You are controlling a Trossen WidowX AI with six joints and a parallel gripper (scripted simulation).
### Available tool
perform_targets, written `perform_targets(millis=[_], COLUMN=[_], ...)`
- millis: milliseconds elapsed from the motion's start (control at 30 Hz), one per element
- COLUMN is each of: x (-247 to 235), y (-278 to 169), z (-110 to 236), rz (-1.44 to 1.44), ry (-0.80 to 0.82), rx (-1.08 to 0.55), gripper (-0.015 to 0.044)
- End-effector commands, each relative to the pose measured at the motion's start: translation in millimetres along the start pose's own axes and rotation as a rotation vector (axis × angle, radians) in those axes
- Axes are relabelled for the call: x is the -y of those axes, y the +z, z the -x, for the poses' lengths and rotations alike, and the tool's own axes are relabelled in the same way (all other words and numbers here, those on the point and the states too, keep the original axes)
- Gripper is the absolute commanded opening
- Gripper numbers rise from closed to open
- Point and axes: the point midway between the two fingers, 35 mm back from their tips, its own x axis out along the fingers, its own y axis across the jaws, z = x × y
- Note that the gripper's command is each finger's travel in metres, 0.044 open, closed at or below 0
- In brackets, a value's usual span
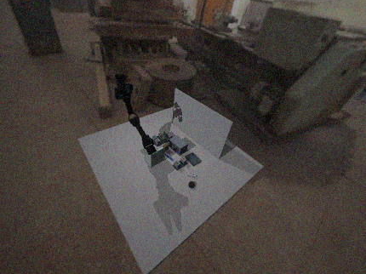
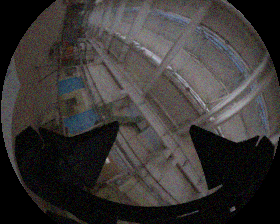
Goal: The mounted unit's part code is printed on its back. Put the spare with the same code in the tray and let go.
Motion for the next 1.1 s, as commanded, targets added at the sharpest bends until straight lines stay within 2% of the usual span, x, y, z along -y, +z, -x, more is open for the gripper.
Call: perform_targets(millis=[0, 200, 367, 500, 667, 800, 1067], x=[-11, -28, -37, -54, -77, -91, -124], y=[57, 152, 200, 266, 342, 395, 461], z=[-24, -36, -32, -17, 20, 63, 150], rz=[-0.072, -0.190, -0.234, -0.272, -0.298, -0.282, -0.228], ry=[0.055, 0.165, 0.243, 0.386, 0.598, 0.723, 1.084], rx=[0.202, 0.490, 0.631, 0.817, 1.027, 1.192, 1.370], gripper=[0.0440, 0.0440, 0.0440, 0.0440, 0.0440, 0.0440, 0.0440])
